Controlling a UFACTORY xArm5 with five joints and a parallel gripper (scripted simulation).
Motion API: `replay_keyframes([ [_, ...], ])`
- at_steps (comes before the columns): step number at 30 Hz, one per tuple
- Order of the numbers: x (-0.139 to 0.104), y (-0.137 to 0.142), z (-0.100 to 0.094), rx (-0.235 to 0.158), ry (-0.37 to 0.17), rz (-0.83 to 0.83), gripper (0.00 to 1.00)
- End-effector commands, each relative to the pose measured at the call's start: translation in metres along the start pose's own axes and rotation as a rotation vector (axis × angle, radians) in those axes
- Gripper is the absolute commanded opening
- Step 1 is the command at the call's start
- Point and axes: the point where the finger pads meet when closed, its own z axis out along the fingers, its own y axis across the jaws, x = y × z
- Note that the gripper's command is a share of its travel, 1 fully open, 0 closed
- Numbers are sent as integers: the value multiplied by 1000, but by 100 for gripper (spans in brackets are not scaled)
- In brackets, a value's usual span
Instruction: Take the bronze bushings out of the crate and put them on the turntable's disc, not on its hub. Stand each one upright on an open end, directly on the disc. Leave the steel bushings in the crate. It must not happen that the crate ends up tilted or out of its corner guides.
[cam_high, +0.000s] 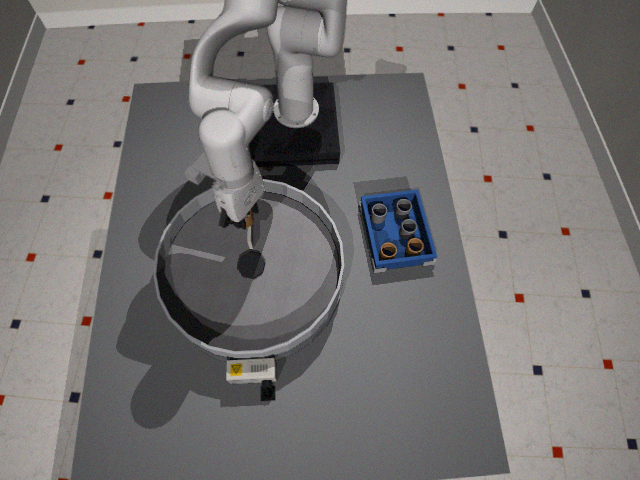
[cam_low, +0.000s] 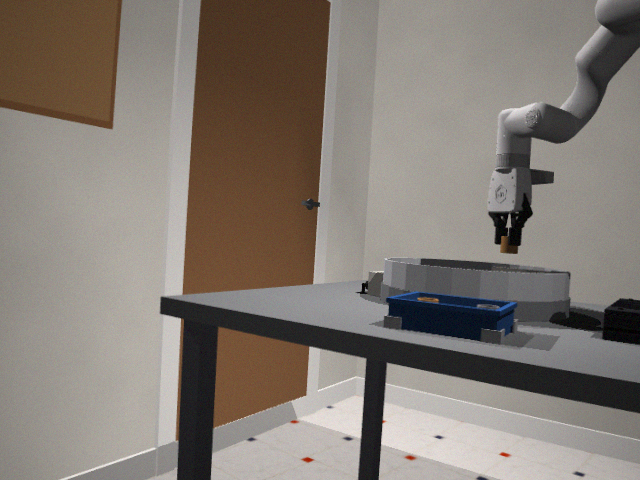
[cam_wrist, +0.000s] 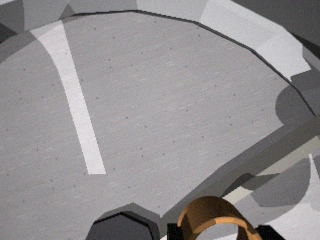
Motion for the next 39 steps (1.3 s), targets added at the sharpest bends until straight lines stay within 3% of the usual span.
replay_keyframes([
  [1,36,-35,0,-2,1,-10,0],
  [10,60,-53,0,-2,1,-10,0],
  [39,61,-54,0,-2,1,-10,0],
])
